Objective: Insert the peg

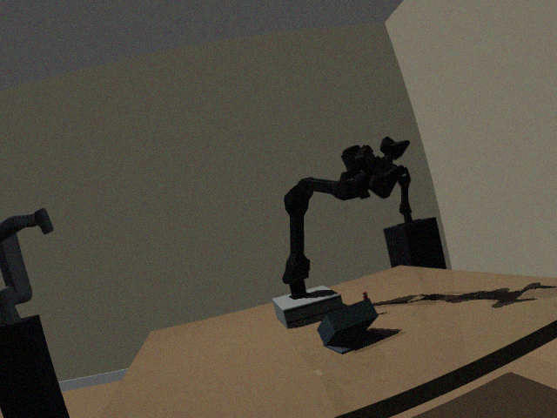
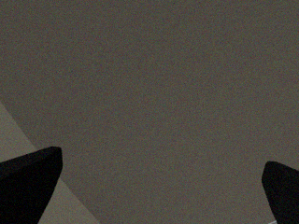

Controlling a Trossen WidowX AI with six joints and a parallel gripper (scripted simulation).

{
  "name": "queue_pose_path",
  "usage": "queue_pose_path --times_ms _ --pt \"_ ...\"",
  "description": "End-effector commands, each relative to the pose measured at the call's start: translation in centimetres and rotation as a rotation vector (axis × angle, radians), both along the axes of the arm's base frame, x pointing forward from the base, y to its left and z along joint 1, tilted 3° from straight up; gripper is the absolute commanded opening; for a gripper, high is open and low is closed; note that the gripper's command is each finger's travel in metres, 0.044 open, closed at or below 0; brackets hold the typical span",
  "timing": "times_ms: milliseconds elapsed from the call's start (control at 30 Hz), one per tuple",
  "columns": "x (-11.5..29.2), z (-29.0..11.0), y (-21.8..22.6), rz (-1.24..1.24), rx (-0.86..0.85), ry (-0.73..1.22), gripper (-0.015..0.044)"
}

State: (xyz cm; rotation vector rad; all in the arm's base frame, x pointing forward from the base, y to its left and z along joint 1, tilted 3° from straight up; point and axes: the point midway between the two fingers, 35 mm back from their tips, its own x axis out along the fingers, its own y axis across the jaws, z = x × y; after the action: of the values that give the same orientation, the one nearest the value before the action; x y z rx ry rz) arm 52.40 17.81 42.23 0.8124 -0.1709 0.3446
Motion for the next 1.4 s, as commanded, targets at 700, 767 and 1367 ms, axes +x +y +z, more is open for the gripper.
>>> queue_pose_path --times_ms 700,767,1367 --pt "-0.4 -9.6 1.2 -0.022 -0.734 0.175 0.0440" --pt "-0.6 -10.3 1.2 -0.015 -0.793 0.185 0.0440" --pt "-2.7 -16.6 0.9 0.110 -1.310 0.240 0.0440"
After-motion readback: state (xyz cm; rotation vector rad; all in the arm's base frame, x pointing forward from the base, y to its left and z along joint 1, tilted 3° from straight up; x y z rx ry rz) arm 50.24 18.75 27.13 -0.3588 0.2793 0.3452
